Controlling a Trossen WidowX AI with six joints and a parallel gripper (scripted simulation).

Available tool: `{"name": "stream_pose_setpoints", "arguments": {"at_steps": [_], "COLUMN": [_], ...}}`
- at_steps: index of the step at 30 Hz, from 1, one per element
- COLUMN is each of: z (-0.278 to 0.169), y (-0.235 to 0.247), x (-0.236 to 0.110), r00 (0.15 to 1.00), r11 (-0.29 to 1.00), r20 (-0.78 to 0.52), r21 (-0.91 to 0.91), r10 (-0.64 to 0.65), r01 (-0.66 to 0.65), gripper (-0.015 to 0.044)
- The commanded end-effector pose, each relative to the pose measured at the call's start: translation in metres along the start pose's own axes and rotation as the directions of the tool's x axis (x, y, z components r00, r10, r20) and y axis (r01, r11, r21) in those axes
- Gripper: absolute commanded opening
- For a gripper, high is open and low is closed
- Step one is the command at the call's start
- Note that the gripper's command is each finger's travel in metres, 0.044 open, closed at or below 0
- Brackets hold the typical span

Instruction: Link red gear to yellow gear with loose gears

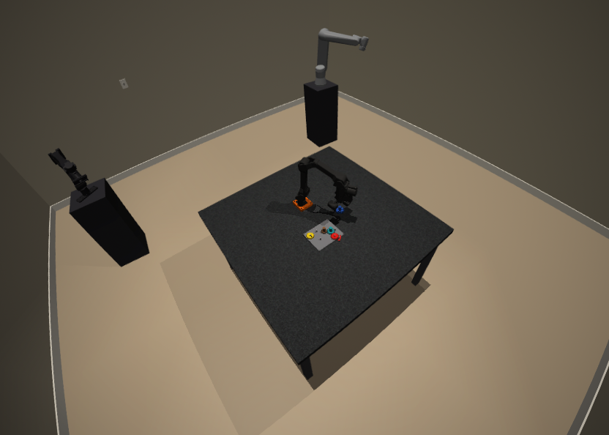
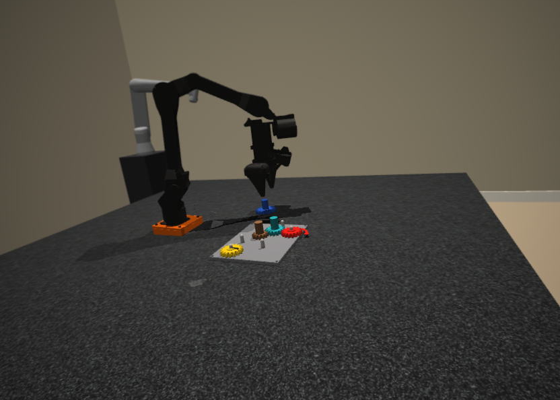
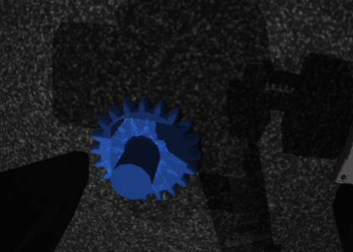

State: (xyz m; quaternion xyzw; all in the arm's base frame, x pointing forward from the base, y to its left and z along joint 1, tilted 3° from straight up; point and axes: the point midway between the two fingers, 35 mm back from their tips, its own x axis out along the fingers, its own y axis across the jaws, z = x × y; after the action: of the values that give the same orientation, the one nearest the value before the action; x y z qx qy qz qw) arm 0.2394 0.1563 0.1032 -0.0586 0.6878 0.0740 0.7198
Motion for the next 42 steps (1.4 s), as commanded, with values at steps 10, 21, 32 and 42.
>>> {"name": "stream_pose_setpoints", "arguments": {"at_steps": [10,21,32,42], "z": [-0.029,-0.028,-0.028,-0.027], "y": [0.037,0.037,0.037,0.037], "x": [-0.002,0.021,0.036,0.048], "r00": [1.0,1.0,1.0,1.0], "r11": [0.974,0.974,0.974,0.974], "r20": [0.017,0.017,0.018,0.017], "r21": [0.228,0.228,0.228,0.228], "r10": [0.0,0.0,0.0,0.0], "r01": [-0.004,-0.004,-0.004,-0.004], "gripper": [0.044,0.044,0.044,0.044]}}
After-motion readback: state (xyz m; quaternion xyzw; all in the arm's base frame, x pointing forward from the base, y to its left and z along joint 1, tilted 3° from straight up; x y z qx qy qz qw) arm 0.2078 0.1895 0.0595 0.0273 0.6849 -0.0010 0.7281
